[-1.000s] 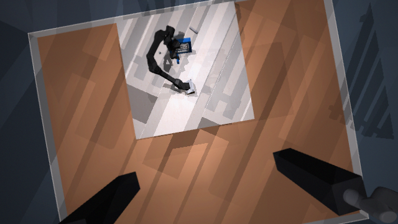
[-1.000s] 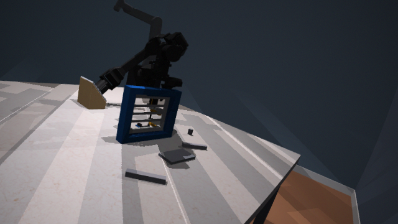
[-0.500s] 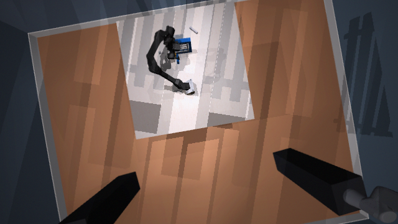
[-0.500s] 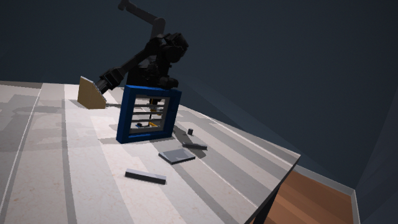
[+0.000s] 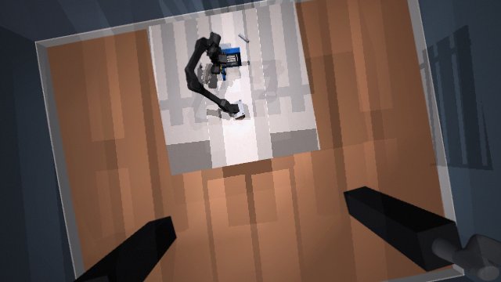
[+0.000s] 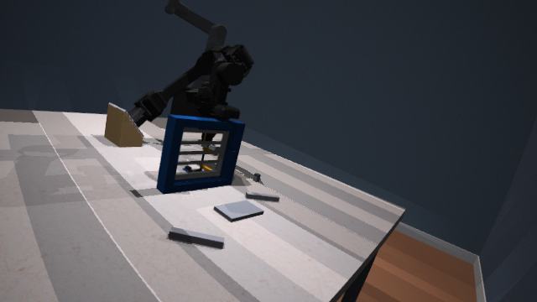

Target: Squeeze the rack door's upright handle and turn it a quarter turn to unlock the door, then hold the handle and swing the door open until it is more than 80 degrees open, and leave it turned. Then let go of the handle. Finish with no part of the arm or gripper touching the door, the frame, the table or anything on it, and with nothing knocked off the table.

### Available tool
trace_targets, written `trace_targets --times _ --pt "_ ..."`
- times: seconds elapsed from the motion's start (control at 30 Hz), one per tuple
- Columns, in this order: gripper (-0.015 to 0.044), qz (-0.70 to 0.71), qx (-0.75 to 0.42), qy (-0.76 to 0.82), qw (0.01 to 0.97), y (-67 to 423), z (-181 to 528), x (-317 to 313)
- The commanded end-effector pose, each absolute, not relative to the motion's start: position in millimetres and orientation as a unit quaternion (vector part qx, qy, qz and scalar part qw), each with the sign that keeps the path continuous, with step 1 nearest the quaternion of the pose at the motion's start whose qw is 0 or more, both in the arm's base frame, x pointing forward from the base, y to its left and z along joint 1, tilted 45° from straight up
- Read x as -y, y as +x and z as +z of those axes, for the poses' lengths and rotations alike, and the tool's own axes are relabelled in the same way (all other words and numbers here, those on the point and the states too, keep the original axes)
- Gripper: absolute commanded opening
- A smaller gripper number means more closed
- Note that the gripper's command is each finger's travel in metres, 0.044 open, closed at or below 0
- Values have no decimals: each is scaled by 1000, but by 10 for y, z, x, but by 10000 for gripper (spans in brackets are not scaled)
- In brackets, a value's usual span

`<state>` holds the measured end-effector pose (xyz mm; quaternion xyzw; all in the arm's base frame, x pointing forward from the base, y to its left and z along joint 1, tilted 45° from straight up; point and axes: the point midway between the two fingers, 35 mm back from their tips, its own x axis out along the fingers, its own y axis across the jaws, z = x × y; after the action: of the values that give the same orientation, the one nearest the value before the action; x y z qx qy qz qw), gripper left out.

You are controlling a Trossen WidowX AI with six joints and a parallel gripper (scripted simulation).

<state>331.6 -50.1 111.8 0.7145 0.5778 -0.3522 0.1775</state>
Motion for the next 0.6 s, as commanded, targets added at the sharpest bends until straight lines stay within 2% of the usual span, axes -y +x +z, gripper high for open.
trace_targets --times 0.0,0.57 --pt "174 -355 -578 713 177 3314 1110 500" --pt "61 -355 -578 713 177 3314 1110 500"
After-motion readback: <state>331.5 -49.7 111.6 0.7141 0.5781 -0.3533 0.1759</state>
